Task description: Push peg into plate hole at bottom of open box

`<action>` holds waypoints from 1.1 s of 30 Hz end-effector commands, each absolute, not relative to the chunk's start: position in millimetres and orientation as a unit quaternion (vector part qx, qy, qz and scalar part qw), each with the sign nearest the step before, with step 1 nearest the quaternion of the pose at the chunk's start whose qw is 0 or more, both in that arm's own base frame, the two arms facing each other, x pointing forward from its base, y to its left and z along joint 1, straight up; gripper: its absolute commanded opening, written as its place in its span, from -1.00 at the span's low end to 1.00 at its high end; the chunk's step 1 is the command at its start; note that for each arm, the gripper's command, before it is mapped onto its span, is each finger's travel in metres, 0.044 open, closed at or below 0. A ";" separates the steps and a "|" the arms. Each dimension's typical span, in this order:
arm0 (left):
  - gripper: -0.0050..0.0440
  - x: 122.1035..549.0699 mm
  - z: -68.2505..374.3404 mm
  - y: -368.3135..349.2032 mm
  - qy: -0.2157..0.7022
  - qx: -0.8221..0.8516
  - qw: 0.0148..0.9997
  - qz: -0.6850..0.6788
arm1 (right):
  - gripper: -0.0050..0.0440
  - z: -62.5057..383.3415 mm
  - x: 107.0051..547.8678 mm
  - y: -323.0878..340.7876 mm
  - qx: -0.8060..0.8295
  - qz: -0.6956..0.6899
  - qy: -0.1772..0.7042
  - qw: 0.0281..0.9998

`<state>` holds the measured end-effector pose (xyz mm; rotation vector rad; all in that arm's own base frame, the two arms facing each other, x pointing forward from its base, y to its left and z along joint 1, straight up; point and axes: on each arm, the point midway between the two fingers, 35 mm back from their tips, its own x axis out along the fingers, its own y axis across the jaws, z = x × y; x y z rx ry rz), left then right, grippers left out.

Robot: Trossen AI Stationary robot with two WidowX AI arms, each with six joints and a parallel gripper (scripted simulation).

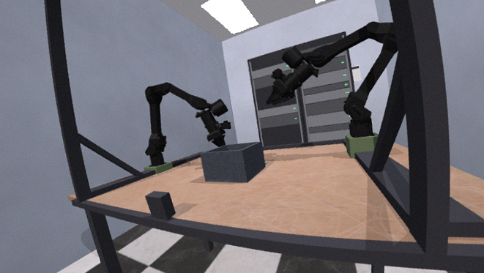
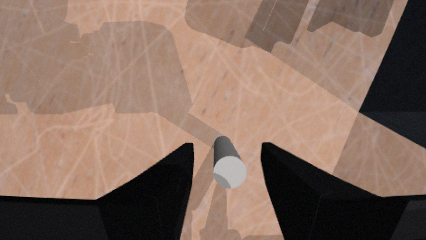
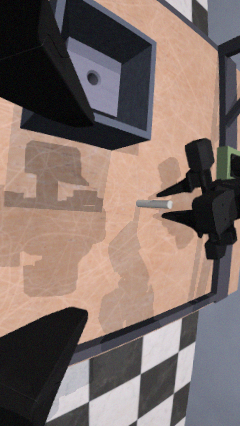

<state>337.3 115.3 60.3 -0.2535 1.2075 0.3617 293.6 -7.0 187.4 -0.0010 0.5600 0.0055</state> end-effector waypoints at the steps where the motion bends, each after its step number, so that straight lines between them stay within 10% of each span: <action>1: -0.20 340.8 61.3 117.2 0.557 -0.118 0.804 0.169 | 1.00 195.3 294.7 -7.4 -0.001 0.003 0.266 0.964; 33: -0.69 343.3 112.4 117.5 0.542 -0.116 0.815 0.170 | 1.00 195.3 294.7 -7.4 -0.001 0.003 0.266 0.964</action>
